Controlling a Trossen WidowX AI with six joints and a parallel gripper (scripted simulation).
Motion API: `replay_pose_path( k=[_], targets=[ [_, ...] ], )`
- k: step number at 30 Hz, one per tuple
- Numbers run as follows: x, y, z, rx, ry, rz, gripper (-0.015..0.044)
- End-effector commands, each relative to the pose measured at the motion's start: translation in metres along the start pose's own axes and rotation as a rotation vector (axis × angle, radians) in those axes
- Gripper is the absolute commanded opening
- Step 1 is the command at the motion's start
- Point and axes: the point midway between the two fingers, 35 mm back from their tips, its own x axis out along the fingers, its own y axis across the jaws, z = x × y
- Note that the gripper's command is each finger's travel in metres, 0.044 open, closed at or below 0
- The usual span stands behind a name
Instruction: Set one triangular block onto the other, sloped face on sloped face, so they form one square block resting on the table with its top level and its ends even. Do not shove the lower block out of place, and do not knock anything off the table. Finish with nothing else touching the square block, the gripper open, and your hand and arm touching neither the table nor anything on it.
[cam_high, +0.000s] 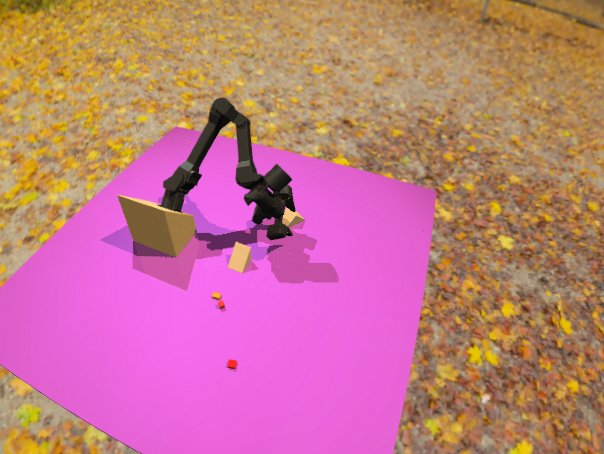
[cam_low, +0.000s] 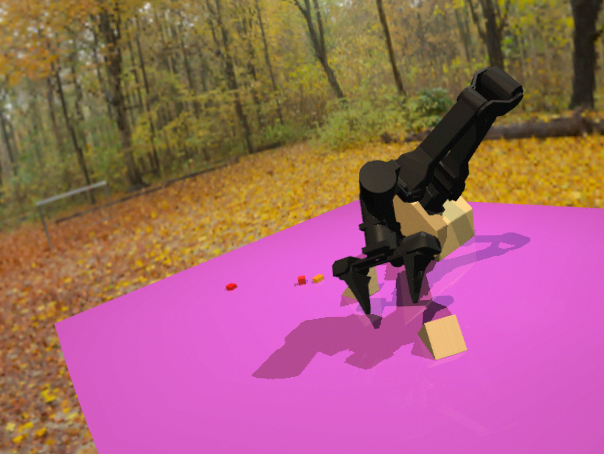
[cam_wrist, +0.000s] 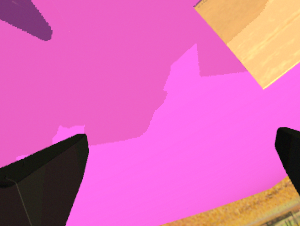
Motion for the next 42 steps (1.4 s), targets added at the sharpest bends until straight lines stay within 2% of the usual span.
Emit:
replay_pose_path(
  k=[1, 20, 34, 42],
  targets=[
    [-0.04, -0.031, 0.05, -0.713, 0.1, -0.191, 0.044],
    [-0.04, -0.032, 0.05, -0.723, 0.102, -0.193, 0.044],
    [0.051, -0.053, 0.047, -0.723, 0.106, -0.197, 0.044],
    [0.056, -0.055, 0.048, -0.722, 0.107, -0.198, 0.044]
  ],
)
